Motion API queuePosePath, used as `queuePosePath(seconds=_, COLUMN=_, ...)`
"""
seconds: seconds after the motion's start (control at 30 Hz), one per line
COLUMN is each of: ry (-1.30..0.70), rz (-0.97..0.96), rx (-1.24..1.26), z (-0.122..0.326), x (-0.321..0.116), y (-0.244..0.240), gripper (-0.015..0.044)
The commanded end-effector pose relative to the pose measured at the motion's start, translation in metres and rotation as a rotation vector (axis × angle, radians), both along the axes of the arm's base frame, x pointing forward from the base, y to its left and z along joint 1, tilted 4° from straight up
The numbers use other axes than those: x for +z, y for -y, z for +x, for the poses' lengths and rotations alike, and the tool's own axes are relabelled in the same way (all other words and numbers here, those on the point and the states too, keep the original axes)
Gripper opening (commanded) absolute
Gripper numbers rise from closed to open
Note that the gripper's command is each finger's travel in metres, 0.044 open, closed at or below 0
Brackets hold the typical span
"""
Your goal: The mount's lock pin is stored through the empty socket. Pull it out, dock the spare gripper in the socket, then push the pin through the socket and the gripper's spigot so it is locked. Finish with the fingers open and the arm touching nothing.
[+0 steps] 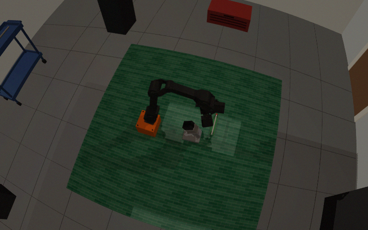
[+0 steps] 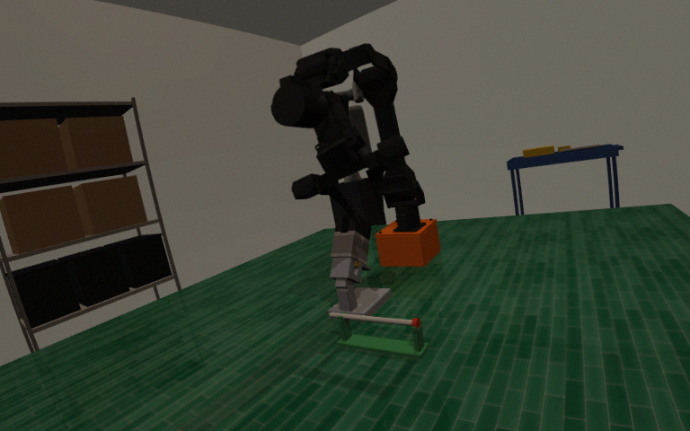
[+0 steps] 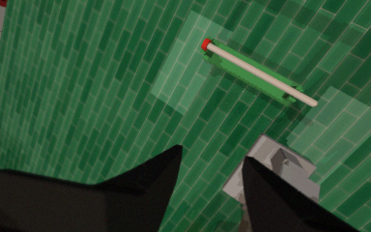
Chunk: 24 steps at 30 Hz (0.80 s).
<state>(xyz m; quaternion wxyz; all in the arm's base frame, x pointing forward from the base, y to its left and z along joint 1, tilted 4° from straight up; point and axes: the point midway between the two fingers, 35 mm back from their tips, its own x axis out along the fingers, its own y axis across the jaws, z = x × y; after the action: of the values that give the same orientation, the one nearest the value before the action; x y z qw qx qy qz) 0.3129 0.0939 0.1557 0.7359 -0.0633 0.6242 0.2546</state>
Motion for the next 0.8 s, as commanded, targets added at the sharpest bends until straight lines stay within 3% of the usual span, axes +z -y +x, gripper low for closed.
queuePosePath(seconds=0.0, ry=0.077, rz=-0.331, rx=0.641, z=0.039, x=-0.019, y=-0.018, gripper=0.018)
queuePosePath(seconds=0.17, ry=0.068, rz=-0.556, rx=1.139, z=0.062, x=-0.029, y=-0.033, gripper=0.018)
queuePosePath(seconds=0.53, ry=0.066, rz=-0.564, rx=1.158, z=0.064, x=-0.03, y=-0.034, gripper=0.018)
queuePosePath(seconds=0.77, ry=0.067, rz=-0.564, rx=1.158, z=0.07, x=-0.069, y=-0.036, gripper=0.018)
